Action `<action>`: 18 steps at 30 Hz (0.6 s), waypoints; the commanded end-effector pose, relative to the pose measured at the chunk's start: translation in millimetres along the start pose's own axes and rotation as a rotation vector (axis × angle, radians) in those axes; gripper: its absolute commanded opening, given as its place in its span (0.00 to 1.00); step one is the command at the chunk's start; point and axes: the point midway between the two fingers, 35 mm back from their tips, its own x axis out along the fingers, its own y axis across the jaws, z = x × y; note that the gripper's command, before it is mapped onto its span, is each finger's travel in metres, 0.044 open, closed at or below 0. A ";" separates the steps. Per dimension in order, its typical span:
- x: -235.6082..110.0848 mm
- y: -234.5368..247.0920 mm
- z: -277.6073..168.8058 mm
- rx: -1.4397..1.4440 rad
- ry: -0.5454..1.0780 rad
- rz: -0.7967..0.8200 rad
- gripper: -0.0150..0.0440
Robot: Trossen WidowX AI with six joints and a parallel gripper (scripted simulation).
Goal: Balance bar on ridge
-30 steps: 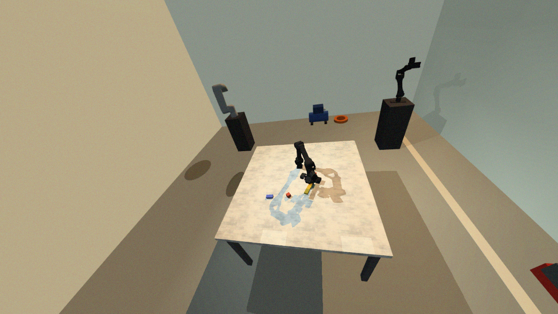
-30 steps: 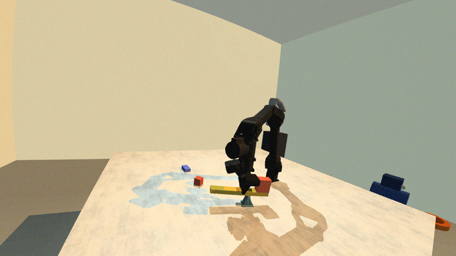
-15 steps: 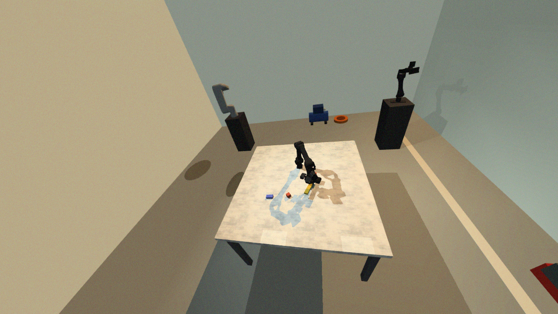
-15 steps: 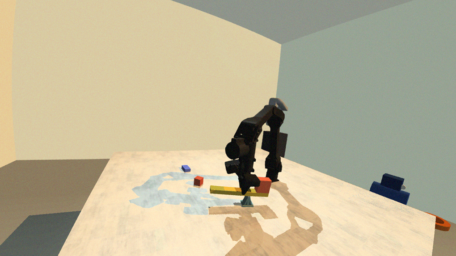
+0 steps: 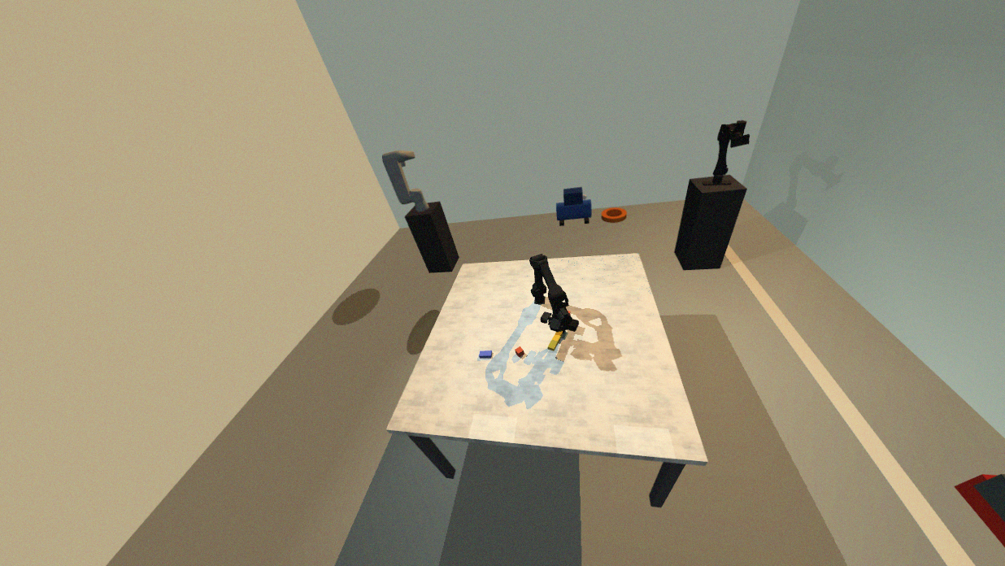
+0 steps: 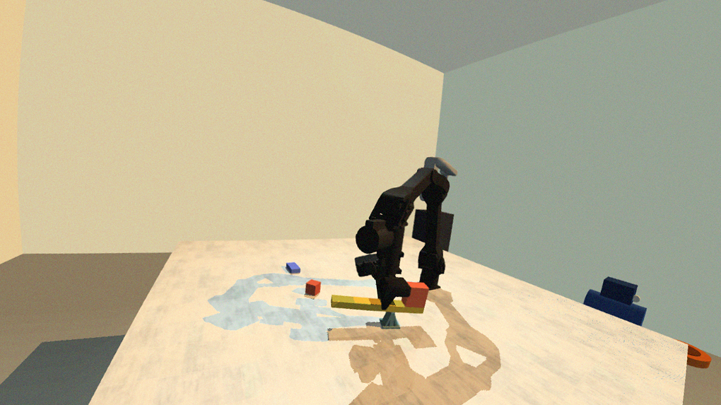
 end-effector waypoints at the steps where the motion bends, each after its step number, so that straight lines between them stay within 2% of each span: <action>1: 0.2 0.3 0.1 0.003 -0.001 0.002 0.25; 18: 1.6 0.0 -0.2 0.003 -0.001 0.002 0.25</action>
